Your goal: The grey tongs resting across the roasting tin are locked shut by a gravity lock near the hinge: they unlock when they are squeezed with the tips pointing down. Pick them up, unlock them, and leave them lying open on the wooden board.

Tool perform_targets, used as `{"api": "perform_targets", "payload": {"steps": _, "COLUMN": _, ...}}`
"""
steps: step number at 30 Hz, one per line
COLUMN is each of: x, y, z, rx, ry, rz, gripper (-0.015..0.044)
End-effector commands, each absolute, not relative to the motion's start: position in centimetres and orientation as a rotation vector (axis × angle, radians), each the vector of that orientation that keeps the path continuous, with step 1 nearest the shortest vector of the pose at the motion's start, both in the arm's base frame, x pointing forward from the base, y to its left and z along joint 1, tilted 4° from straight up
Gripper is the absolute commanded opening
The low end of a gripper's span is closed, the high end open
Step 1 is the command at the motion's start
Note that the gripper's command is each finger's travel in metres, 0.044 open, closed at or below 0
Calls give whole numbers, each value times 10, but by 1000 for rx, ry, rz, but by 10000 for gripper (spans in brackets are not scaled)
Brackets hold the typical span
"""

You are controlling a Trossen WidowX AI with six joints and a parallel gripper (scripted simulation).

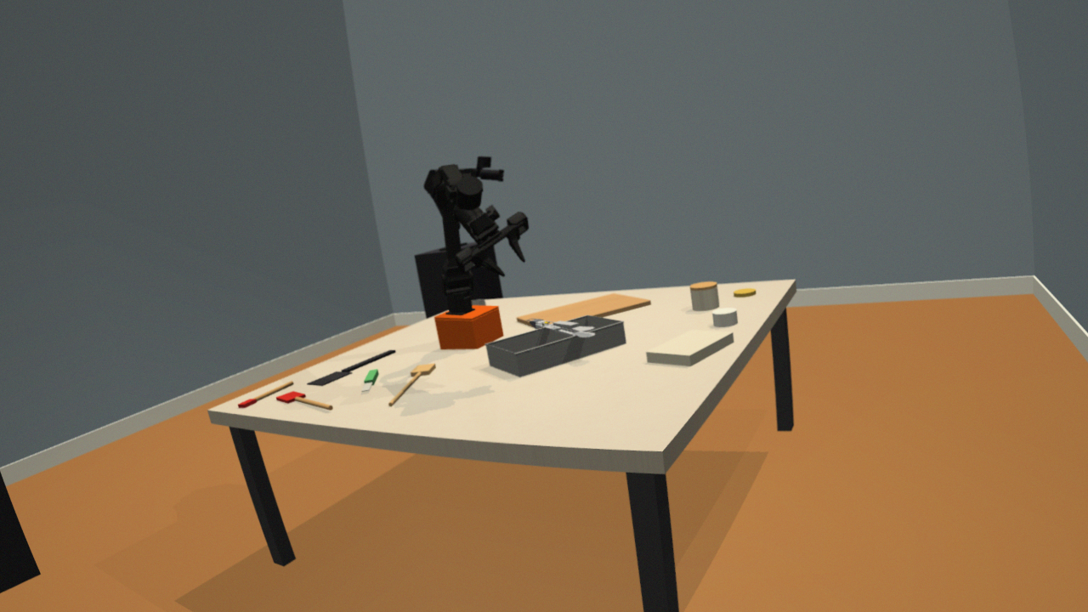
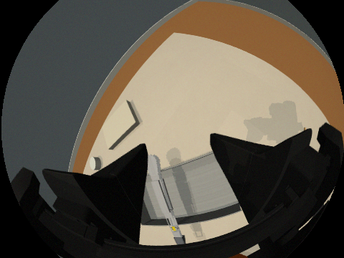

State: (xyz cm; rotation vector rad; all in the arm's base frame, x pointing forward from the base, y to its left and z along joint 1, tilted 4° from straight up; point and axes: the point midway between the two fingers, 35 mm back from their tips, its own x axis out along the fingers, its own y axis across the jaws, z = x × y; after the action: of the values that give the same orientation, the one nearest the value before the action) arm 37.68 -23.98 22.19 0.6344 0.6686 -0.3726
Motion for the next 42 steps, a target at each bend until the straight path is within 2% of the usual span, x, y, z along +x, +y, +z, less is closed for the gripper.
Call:
{"api": "perform_targets", "payload": {"steps": 1, "x": 378, "y": -202, "z": 171, "rx": 605, "ry": 875, "rz": -235, "gripper": 260}}
{"api": "perform_targets", "payload": {"steps": 11, "x": 340, "y": -90, "z": 69, "rx": 533, "ry": 1365, "rz": 239, "gripper": 260}}
{"api": "perform_targets", "payload": {"steps": 42, "x": 348, "y": -71, "z": 45, "rx": 533, "ry": 1371, "rz": 249, "gripper": 260}}
